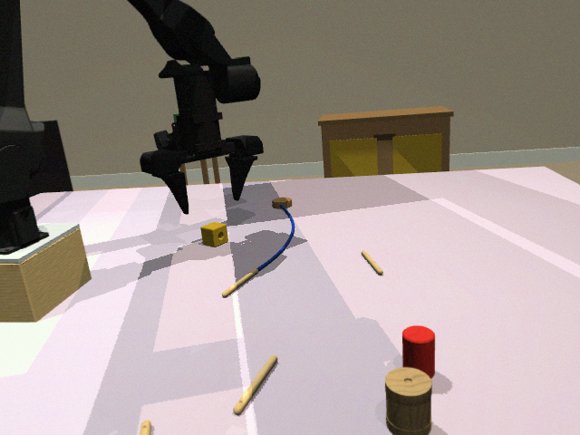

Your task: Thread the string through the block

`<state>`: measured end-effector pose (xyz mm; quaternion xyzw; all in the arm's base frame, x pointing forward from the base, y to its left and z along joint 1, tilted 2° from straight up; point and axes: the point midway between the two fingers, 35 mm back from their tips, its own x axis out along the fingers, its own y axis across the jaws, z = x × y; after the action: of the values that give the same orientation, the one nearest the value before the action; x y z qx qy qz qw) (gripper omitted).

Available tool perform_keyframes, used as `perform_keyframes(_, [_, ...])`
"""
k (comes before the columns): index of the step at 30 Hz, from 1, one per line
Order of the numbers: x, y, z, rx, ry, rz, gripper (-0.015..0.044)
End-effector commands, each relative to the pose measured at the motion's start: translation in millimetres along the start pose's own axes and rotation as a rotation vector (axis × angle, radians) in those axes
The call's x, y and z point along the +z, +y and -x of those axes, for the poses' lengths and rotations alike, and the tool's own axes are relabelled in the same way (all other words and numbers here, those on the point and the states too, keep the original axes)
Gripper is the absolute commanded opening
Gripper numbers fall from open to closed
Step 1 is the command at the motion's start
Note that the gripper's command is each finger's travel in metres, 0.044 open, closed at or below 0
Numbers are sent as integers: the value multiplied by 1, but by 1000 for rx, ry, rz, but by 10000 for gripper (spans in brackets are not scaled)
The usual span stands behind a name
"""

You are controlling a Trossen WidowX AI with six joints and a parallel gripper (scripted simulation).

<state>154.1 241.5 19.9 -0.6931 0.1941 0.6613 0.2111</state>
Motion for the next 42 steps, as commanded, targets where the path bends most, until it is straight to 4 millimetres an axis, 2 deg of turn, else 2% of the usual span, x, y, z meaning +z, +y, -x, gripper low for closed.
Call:
perform_keyframes(1, [1,2,-1,4,-6,13,440])
perform_keyframes(6, [0,1,0,4,-6,13,440])
perform_keyframes(14, [0,1,0,1,-2,6,240])
perform_keyframes(23, [0,1,0,1,-2,6,240])
perform_keyframes(32, [0,1,0,1,-2,7,3])
perform_keyframes(42, [0,1,0,1,-2,7,0])
